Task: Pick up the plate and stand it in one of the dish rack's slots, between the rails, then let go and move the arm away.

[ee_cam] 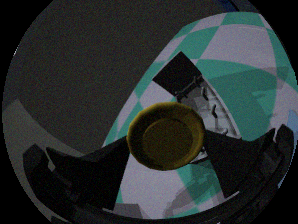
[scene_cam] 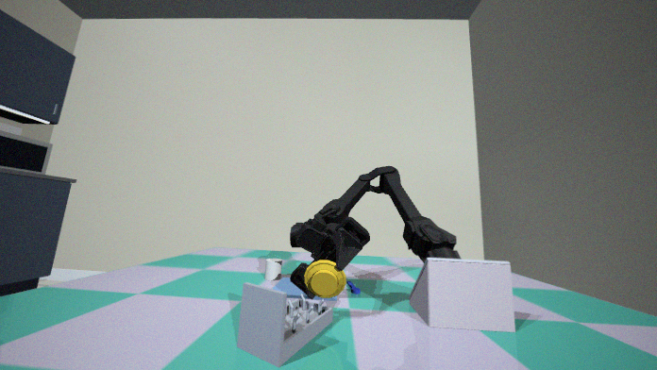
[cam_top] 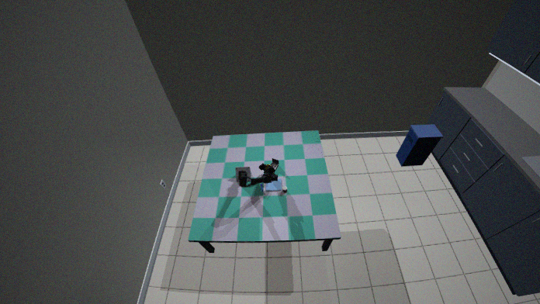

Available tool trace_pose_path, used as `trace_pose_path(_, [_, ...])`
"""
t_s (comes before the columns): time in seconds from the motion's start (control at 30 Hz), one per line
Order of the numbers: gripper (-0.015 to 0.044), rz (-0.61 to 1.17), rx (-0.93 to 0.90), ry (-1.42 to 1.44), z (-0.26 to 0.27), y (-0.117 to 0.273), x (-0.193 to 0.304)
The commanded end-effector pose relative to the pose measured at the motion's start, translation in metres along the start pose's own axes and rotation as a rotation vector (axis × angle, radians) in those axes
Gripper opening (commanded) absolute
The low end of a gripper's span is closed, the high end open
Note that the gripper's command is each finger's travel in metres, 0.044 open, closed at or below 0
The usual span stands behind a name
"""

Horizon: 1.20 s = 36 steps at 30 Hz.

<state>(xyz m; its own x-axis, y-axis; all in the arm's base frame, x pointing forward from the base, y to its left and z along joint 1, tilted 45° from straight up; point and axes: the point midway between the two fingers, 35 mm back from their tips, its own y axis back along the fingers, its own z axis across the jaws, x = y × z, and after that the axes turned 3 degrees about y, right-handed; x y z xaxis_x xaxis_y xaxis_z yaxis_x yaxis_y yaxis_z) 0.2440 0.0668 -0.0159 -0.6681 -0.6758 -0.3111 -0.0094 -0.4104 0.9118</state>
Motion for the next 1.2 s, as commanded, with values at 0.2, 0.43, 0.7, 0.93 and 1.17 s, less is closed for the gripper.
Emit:
trace_pose_path(0.2, [0.0, -0.192, 0.022, 0.234, -0.005, 0.006, 0.003])
trace_pose_path(0.43, [0.0, -0.315, 0.079, 0.408, -0.008, 0.011, 0.006])
trace_pose_path(0.7, [0.0, -0.44, 0.183, 0.612, -0.01, 0.02, 0.01])
trace_pose_path(0.93, [0.0, -0.511, 0.277, 0.755, -0.01, 0.027, 0.014])
trace_pose_path(1.17, [0.0, -0.511, 0.277, 0.755, -0.01, 0.027, 0.014])
